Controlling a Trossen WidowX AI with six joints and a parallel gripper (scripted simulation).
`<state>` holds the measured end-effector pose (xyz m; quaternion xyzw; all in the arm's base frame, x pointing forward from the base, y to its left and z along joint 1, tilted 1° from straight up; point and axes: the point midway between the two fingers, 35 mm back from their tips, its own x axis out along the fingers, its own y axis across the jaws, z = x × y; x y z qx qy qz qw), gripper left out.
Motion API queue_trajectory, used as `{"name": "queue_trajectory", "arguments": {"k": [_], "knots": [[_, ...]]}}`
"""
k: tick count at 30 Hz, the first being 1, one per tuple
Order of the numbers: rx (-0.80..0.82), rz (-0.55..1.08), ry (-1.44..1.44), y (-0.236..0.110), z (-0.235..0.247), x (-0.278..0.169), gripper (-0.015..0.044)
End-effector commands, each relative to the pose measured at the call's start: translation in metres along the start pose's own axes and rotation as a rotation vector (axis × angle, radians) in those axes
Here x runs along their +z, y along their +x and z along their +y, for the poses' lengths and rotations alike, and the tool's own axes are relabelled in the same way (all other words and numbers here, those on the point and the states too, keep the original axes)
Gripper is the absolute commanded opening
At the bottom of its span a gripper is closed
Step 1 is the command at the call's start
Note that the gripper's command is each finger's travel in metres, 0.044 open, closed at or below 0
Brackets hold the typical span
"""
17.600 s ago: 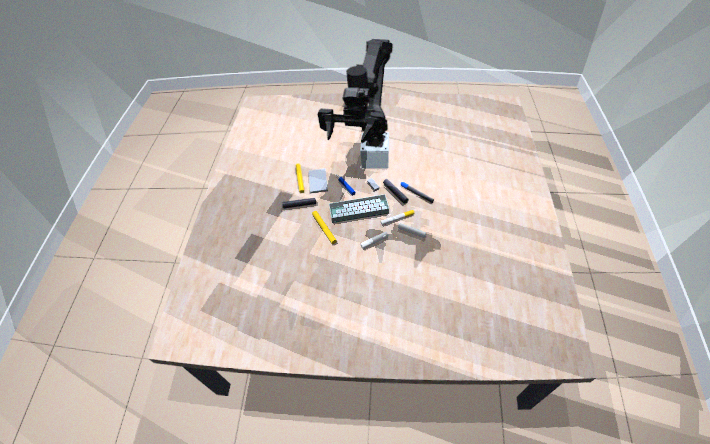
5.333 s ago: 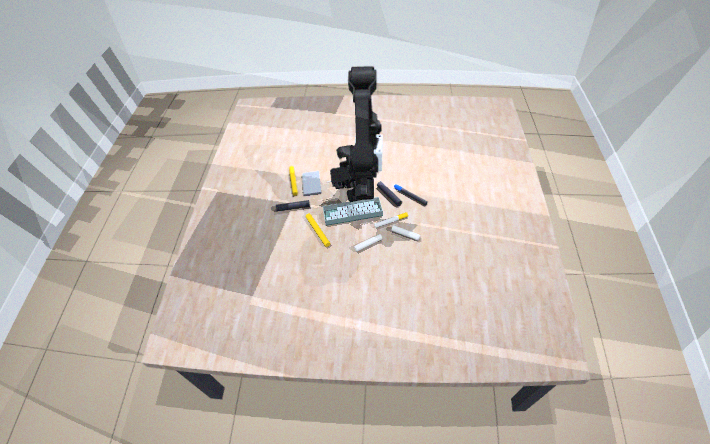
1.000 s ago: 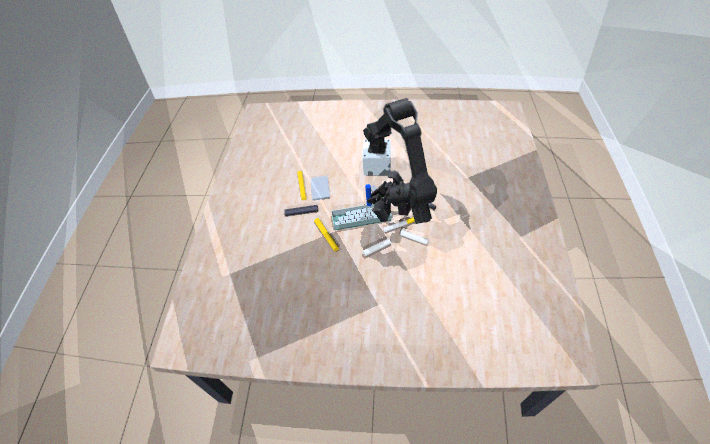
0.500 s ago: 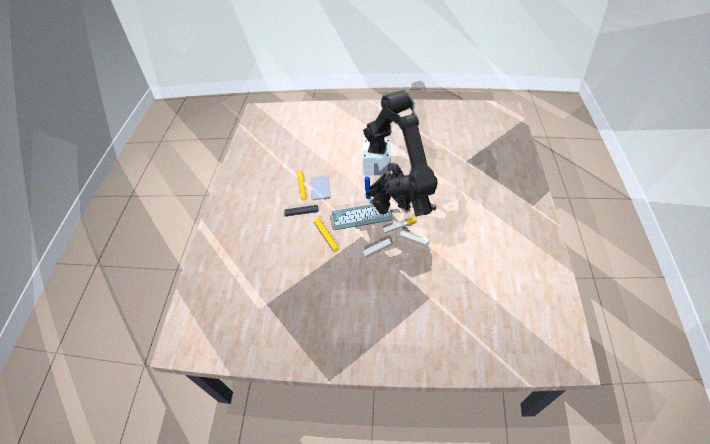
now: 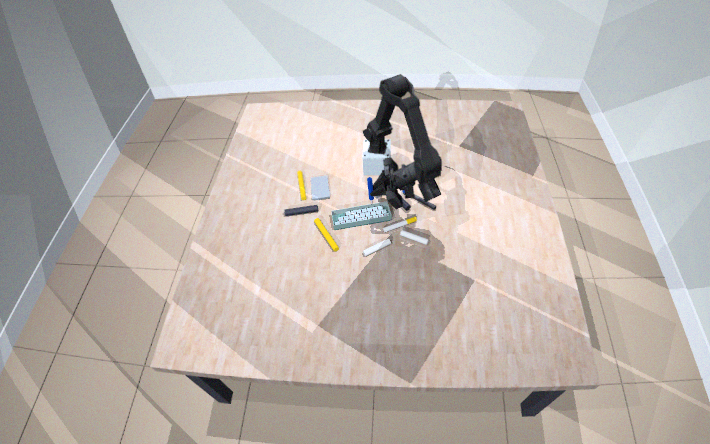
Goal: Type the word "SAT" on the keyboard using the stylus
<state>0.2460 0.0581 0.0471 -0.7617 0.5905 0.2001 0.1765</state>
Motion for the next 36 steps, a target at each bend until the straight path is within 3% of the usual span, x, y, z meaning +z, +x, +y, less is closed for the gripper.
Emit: {"name": "queue_trajectory", "arguments": {"k": [1,33,36], "knots": [[-0.107,0.019,-0.075,-0.005,0.002,-0.003,0.0],[-0.124,0.022,-0.085,0.012,0.003,0.026,0.0],[-0.124,0.023,-0.085,0.014,0.003,0.028,0.0079]]}}
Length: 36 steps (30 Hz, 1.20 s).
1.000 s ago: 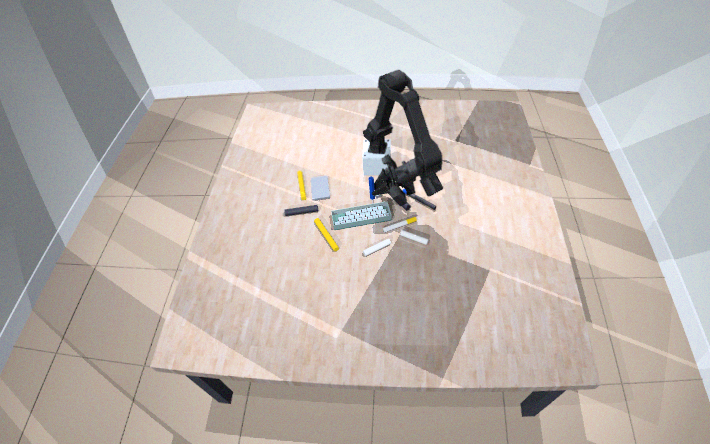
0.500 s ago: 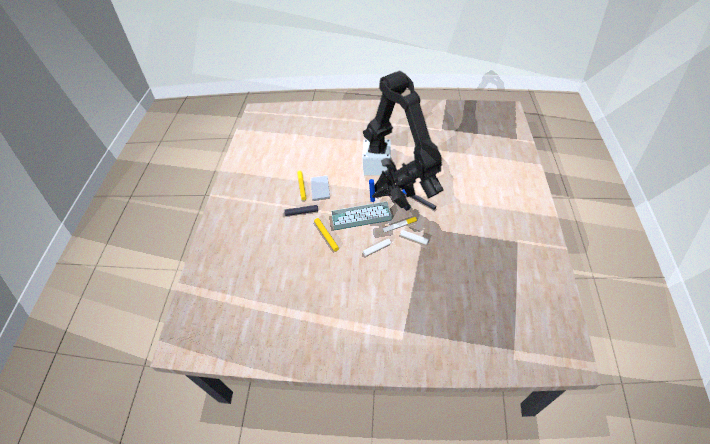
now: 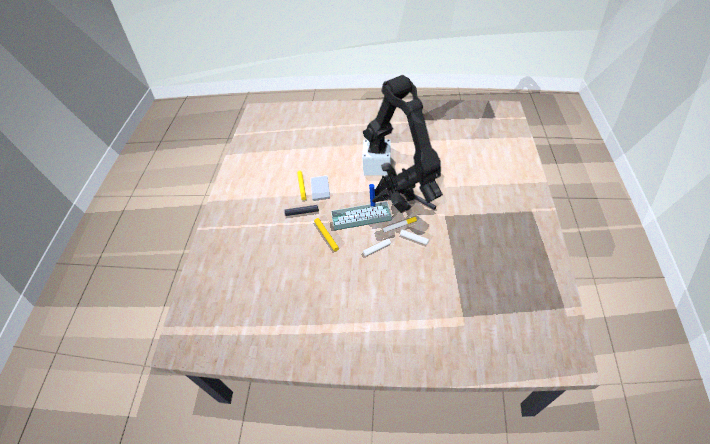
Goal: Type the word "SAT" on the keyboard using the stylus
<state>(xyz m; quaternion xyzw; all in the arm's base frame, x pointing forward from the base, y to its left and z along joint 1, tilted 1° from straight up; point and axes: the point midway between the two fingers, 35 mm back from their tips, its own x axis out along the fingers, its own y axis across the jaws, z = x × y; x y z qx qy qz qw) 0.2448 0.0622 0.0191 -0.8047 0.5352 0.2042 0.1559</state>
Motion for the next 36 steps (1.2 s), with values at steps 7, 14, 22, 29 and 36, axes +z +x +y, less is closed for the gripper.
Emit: {"name": "queue_trajectory", "arguments": {"k": [7,14,22,29,36], "knots": [[0.001,0.006,-0.012,0.003,0.002,0.003,0.0081],[0.001,0.006,-0.012,0.005,0.003,0.006,0.0081],[0.001,0.006,-0.012,0.008,0.003,0.01,0.0081],[0.001,0.006,-0.012,0.009,0.003,0.012,0.0081],[0.001,0.006,-0.012,0.01,0.003,0.015,0.0081]]}}
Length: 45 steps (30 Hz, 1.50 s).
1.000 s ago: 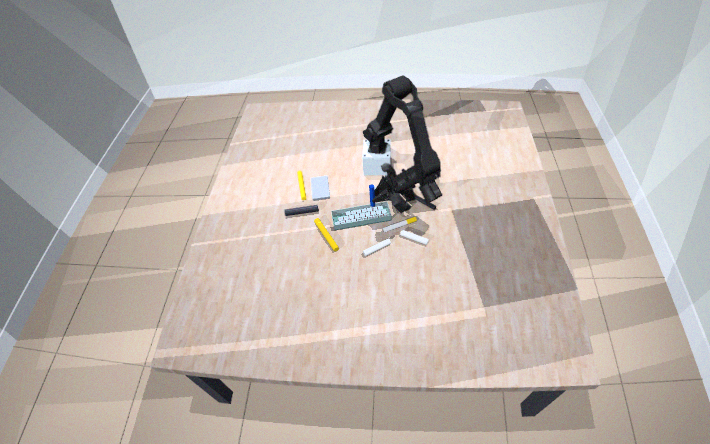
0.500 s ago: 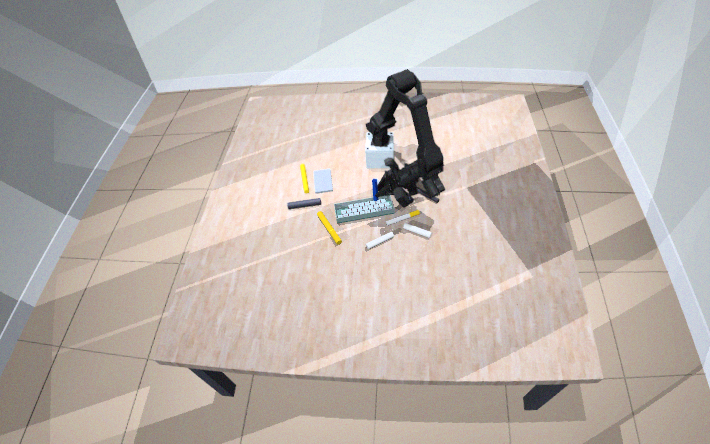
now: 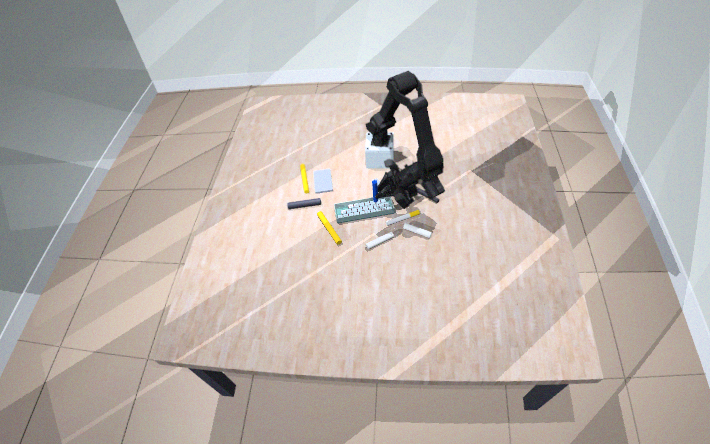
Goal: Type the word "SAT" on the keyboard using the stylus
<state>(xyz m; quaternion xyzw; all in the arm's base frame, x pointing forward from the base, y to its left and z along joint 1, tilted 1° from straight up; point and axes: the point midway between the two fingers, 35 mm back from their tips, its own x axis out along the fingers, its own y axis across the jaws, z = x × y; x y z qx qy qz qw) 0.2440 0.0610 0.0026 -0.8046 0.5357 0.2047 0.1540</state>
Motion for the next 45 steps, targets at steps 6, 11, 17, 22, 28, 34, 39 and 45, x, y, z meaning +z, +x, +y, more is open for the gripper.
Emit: {"name": "queue_trajectory", "arguments": {"k": [6,11,17,22,28,34,39,45], "knots": [[-0.001,0.005,-0.009,0.003,0.001,0.003,0.0081],[-0.001,0.005,-0.009,0.003,0.001,0.003,0.0081],[-0.001,0.005,-0.009,0.003,0.001,0.003,0.0081],[-0.001,0.005,-0.009,-0.003,0.0,-0.007,0.0081],[-0.001,0.005,-0.009,-0.016,0.0,-0.028,0.0081],[-0.001,0.005,-0.009,-0.016,0.0,-0.029,0.0081],[0.002,0.005,-0.009,-0.014,0.002,-0.027,0.0078],[0.001,-0.001,-0.01,-0.008,0.001,-0.03,0.0]]}}
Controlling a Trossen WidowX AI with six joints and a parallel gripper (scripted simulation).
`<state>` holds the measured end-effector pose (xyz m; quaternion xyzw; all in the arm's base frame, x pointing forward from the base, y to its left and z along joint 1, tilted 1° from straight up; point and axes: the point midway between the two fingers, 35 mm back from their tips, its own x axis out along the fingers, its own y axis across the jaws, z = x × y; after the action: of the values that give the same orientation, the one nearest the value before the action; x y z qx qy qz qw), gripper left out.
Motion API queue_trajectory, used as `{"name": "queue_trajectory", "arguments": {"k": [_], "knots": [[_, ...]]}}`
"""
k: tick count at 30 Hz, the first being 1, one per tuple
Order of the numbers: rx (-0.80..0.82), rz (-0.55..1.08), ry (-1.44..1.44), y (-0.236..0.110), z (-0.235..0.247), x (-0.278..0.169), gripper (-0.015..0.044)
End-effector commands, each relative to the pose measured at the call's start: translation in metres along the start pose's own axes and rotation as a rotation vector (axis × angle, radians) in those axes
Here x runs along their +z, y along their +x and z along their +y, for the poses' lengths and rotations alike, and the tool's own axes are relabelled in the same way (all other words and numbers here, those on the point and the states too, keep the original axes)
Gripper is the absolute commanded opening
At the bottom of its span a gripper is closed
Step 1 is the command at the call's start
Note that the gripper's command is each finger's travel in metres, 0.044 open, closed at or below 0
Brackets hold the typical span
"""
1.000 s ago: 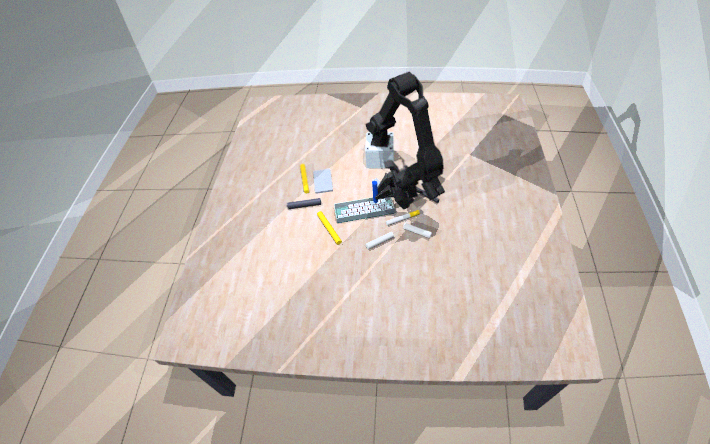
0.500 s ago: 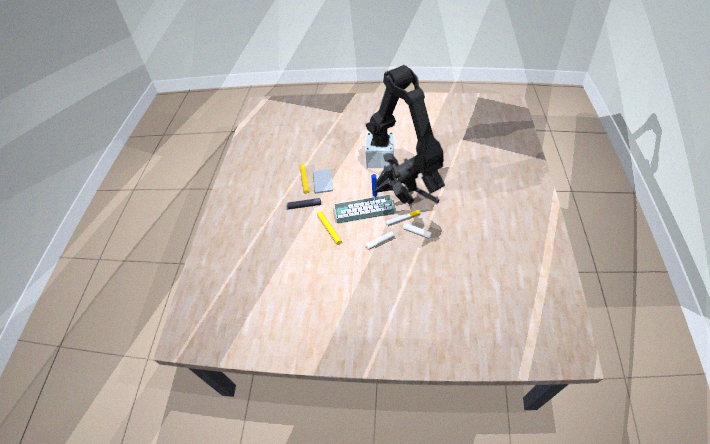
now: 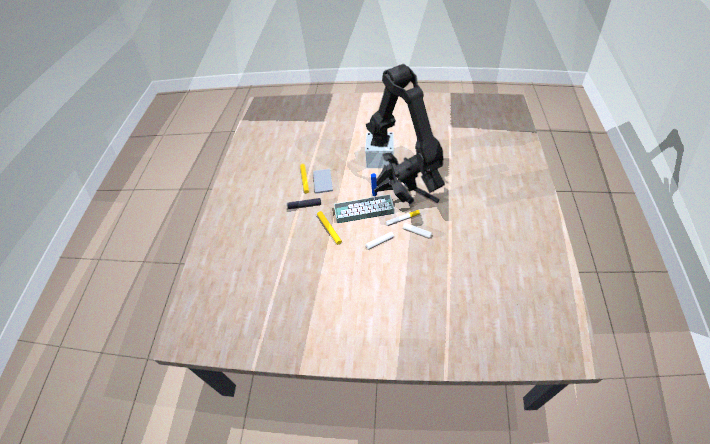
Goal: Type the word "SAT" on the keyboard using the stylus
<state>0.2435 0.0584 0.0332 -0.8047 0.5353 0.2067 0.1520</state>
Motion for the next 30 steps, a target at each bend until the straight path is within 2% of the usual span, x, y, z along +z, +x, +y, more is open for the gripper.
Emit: {"name": "queue_trajectory", "arguments": {"k": [1,17,30], "knots": [[-0.001,-0.002,-0.005,0.008,0.0,-0.004,0.0],[-0.004,0.015,-0.002,0.061,-0.001,-0.043,0.0],[-0.002,0.013,-0.002,0.072,0.0,-0.026,0.0]]}}
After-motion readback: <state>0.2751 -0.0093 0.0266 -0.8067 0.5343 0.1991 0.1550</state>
